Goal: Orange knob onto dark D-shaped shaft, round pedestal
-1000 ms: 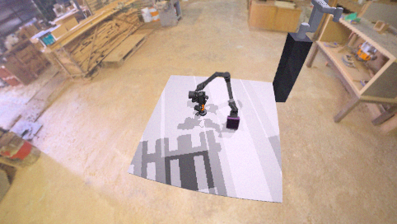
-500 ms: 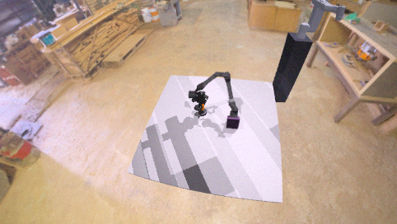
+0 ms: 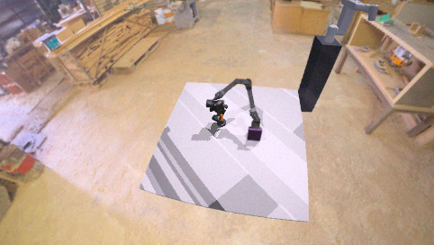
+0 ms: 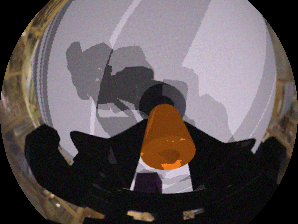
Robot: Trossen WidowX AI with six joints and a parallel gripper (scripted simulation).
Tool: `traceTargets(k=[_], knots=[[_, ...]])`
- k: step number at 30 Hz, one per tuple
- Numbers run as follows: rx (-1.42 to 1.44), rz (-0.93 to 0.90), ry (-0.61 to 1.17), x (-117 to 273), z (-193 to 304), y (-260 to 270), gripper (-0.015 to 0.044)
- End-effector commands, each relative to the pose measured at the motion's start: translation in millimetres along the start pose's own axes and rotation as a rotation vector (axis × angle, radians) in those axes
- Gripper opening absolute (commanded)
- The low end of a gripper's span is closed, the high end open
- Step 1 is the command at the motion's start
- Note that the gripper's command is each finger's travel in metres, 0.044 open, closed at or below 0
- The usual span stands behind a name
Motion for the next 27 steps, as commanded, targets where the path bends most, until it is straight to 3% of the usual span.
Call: traceTargets(k=[1, 15, 27], knots=[[0.001, 0.001, -0.002, -1.2, 0.0, 0.0, 0.0], [0.001, 0.001, -0.002, 3.5, 2.6, -0.2, 0.0], [-0.209, 0.001, -0.002, 1.0, 0.0, 0.5, 0.0]])
Point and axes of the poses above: the point midway between the two fingers, 35 mm back from their tips, its own x axis back along the fingers, its own y axis across the jaws, z = x × y, the point moved 7 cm from there along x, back along the fingers, and after that the axes turned 5 degrees about x, right-handed, at the moved point
